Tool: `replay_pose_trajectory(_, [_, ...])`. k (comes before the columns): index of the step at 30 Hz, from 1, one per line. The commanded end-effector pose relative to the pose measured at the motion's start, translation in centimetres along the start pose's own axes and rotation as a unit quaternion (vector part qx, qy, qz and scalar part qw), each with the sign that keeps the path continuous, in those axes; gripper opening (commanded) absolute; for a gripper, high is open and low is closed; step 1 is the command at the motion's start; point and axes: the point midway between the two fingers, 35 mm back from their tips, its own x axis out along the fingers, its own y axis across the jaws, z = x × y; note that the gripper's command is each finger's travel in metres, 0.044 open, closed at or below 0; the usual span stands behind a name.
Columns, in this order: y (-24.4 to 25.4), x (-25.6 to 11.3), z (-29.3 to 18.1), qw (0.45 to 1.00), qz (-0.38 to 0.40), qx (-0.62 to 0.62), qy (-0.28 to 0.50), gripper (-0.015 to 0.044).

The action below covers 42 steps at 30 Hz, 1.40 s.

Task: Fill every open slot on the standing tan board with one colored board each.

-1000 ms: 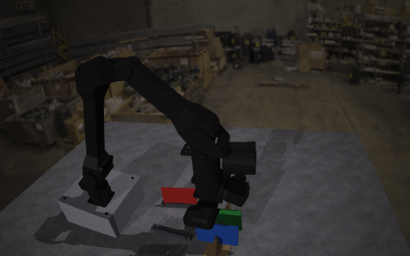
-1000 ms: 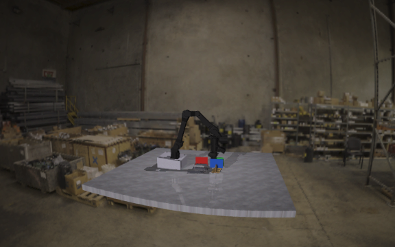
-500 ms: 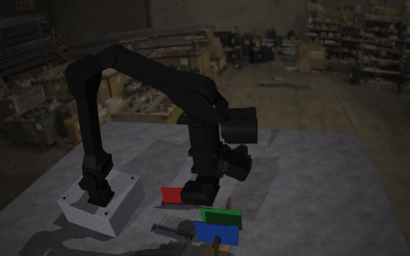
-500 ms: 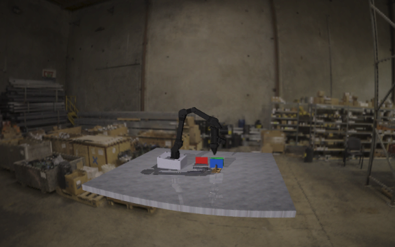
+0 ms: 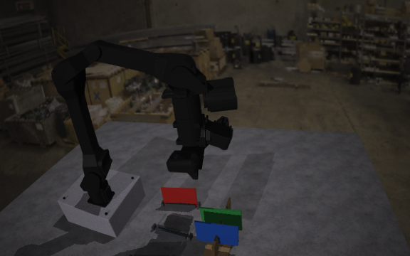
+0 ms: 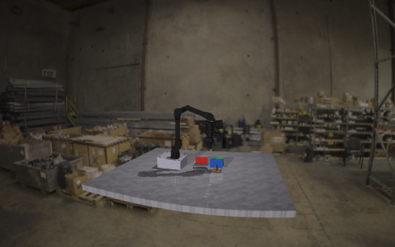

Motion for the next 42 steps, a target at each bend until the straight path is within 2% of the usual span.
replay_pose_trajectory(1, [2.7,-0.9,-5.2,1.0,-0.002,-0.026,0.013,0.0185])
replay_pose_trajectory(4, [3.9,-1.2,-9.3,0.999,-0.004,-0.048,0.02,0.0185])
replay_pose_trajectory(6, [4.1,-1.3,-10.2,0.998,-0.004,-0.053,0.021,0.0185])
replay_pose_trajectory(13, [4.1,-1.1,-10.2,0.998,-0.004,-0.053,0.021,0.0185])
replay_pose_trajectory(19, [4.0,5.2,-10.4,0.998,-0.004,-0.053,0.021,0.0185])
replay_pose_trajectory(42, [4.0,8.3,-10.5,0.998,-0.004,-0.053,0.021,0.0185])
